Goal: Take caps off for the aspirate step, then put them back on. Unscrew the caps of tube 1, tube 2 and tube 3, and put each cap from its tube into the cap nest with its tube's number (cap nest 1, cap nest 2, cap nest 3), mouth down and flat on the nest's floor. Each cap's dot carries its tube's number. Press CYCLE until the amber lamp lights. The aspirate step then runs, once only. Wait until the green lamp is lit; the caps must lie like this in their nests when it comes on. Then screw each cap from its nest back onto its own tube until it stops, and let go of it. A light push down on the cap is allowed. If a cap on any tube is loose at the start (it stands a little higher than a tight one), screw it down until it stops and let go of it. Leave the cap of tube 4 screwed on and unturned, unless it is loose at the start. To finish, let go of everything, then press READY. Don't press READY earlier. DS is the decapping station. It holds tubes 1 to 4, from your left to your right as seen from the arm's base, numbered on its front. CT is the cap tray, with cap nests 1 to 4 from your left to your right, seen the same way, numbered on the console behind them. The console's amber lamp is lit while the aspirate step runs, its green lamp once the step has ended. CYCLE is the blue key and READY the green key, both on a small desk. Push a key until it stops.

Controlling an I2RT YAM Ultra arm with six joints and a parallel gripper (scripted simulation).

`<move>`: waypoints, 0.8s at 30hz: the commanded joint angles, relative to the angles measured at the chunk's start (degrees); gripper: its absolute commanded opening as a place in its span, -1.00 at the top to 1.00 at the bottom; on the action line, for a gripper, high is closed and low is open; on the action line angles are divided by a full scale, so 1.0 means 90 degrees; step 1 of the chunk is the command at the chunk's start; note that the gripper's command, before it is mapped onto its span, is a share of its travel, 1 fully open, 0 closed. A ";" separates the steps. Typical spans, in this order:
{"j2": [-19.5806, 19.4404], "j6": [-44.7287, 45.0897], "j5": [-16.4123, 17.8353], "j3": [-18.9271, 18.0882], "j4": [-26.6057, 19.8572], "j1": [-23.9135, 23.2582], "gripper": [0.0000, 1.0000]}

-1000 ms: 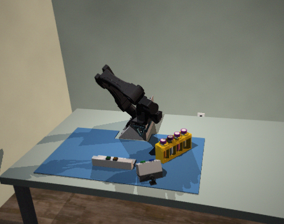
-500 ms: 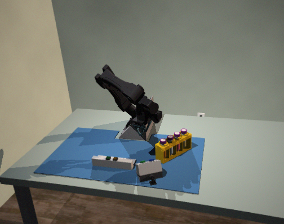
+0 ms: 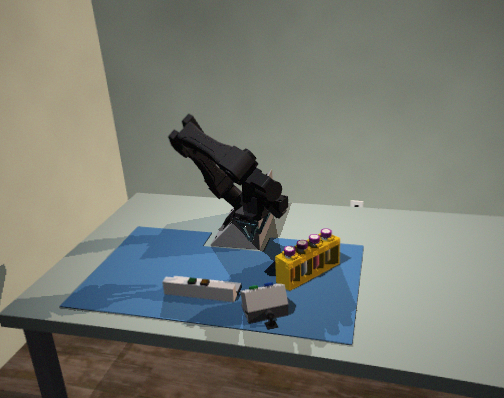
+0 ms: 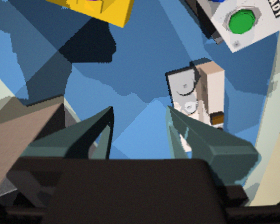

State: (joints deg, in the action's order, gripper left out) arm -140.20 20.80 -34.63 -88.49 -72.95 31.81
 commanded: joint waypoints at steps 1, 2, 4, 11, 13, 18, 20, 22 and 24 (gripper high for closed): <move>-0.0057 -0.0642 0.0089 -0.0064 0.0029 0.0236 0.02; -0.0152 -0.1280 0.0152 -0.0079 0.0050 0.0345 0.02; -0.0347 -0.2549 0.0279 -0.0122 0.0091 0.0561 0.02; -0.0663 -0.4444 0.0474 -0.0244 0.0130 0.0884 0.02; -0.0773 -0.5072 0.0541 -0.0297 0.0138 0.0992 0.02; -0.1002 -0.6325 0.0675 -0.0427 0.0145 0.1206 0.02; -0.1119 -0.6949 0.0742 -0.0502 0.0144 0.1312 0.02; -0.1240 -0.7572 0.0810 -0.0584 0.0140 0.1418 0.02; -0.1240 -0.7572 0.0810 -0.0584 0.0140 0.1418 0.02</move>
State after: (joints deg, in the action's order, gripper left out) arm -151.96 -40.51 -27.68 -92.51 -71.68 43.57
